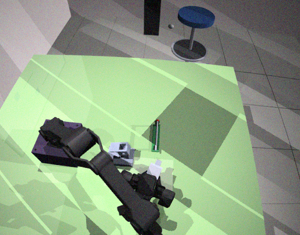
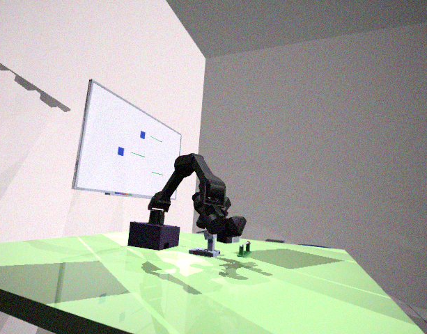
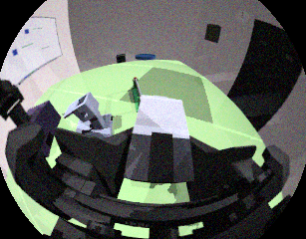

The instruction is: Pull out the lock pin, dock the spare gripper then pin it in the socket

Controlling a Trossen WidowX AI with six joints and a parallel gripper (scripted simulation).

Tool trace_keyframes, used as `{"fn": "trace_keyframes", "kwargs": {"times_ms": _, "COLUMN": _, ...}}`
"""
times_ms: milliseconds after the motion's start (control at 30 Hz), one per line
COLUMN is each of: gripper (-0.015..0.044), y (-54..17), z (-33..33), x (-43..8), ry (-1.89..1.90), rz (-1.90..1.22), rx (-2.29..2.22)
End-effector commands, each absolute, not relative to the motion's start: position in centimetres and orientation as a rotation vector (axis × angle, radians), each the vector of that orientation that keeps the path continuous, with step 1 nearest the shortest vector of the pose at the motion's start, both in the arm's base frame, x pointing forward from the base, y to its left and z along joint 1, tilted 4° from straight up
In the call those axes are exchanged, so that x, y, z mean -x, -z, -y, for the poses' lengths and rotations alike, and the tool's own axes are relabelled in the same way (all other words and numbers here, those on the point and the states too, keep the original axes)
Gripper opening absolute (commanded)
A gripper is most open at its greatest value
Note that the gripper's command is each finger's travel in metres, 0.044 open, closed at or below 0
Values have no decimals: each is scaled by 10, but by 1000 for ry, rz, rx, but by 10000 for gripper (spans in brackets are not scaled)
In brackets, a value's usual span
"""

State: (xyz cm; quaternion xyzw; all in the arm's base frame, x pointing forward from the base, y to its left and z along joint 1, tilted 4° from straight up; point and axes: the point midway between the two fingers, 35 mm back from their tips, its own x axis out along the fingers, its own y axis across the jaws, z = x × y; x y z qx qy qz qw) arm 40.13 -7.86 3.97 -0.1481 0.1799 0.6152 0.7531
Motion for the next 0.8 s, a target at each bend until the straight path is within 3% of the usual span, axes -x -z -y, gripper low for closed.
{"fn": "trace_keyframes", "kwargs": {"times_ms": 0, "gripper": 0, "y": -69, "z": 79, "x": -400, "ry": -1328, "rz": -394, "rx": 318}}
{"fn": "trace_keyframes", "kwargs": {"times_ms": 767, "gripper": 0, "y": -81, "z": 67, "x": -391, "ry": -1348, "rz": -509, "rx": 274}}
